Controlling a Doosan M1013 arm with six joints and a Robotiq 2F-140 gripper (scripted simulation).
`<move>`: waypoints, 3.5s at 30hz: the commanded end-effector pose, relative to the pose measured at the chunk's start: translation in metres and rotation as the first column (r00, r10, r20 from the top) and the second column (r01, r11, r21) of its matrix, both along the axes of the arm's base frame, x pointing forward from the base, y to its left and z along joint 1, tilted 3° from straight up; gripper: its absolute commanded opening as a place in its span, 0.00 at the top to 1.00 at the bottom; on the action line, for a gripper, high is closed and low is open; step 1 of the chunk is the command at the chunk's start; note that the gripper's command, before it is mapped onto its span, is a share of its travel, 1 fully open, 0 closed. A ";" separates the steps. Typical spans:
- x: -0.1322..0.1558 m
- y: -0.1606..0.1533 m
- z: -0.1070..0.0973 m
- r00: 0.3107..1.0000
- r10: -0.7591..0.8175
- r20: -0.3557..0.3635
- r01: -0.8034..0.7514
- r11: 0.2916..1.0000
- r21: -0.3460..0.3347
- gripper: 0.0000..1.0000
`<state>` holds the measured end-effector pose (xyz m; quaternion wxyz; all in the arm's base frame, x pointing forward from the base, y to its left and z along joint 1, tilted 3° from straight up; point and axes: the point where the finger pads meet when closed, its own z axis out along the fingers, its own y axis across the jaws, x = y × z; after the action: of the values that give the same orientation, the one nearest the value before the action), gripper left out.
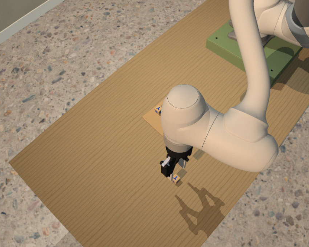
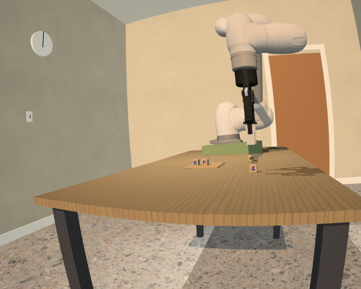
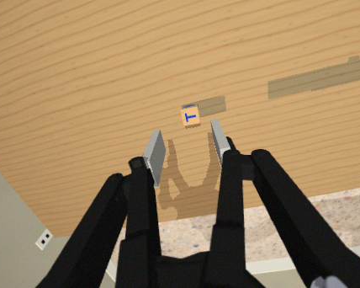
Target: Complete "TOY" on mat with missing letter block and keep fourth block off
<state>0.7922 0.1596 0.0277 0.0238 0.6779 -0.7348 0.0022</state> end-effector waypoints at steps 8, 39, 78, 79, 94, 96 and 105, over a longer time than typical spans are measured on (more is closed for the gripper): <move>-0.005 0.002 -0.005 1.000 0.004 -0.007 -0.004 1.000 0.000 0.63; -0.005 0.001 -0.024 1.000 0.004 -0.007 -0.004 1.000 0.000 0.63; -0.006 0.000 -0.057 1.000 0.004 -0.007 -0.004 1.000 0.000 0.63; -0.006 0.000 -0.057 1.000 0.004 -0.007 -0.004 1.000 0.000 0.63; -0.006 0.000 -0.057 1.000 0.004 -0.007 -0.004 1.000 0.000 0.63; -0.006 0.000 -0.057 1.000 0.004 -0.007 -0.004 1.000 0.000 0.63; -0.006 0.000 -0.057 1.000 0.004 -0.007 -0.004 1.000 0.000 0.63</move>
<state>0.7908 0.1599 -0.0249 0.0232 0.6787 -0.7340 0.0016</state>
